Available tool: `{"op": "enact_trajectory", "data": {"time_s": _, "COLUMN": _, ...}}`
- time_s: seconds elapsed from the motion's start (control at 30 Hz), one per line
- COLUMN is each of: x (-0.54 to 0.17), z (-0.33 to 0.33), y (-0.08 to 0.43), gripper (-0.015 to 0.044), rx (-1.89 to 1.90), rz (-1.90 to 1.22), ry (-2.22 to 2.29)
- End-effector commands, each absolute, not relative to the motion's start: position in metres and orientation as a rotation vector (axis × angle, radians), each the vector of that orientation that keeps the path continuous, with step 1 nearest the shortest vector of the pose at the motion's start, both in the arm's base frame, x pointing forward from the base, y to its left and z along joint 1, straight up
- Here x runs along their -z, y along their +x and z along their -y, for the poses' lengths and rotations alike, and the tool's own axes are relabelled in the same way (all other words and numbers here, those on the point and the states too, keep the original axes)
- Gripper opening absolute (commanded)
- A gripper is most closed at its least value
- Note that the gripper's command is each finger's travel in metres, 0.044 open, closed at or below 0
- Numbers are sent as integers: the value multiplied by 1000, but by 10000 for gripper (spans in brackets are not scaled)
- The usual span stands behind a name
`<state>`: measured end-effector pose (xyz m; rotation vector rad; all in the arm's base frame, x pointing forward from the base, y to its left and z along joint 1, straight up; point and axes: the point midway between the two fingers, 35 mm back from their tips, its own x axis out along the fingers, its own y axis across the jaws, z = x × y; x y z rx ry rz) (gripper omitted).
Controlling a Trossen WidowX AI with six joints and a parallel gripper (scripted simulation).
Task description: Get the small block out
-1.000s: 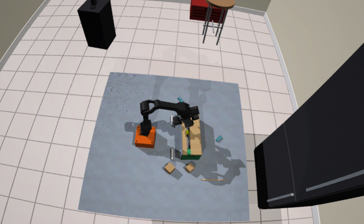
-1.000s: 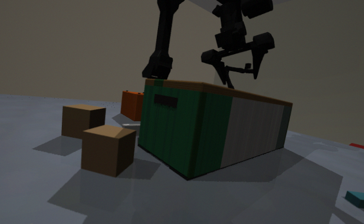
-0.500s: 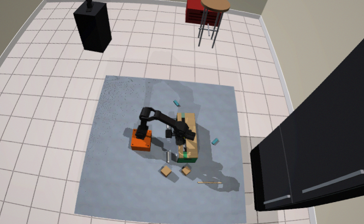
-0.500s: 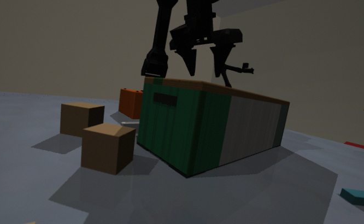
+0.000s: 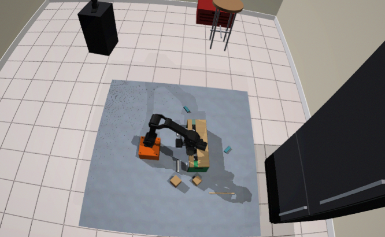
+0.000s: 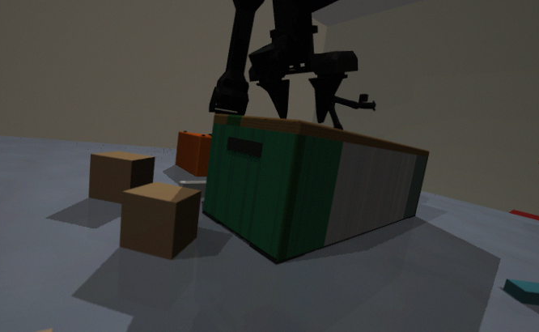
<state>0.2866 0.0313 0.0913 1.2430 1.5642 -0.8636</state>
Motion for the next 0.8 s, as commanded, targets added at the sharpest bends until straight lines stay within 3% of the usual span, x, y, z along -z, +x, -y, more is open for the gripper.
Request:
{"op": "enact_trajectory", "data": {"time_s": 0.0, "x": -81, "z": -31, "y": 286, "gripper": 400, "rx": 865, "rz": -1575, "ry": 1241}}
{"op": "enact_trajectory", "data": {"time_s": 0.77, "x": -44, "z": -27, "y": 290, "gripper": 400, "rx": 865, "rz": -1575, "ry": 1241}}
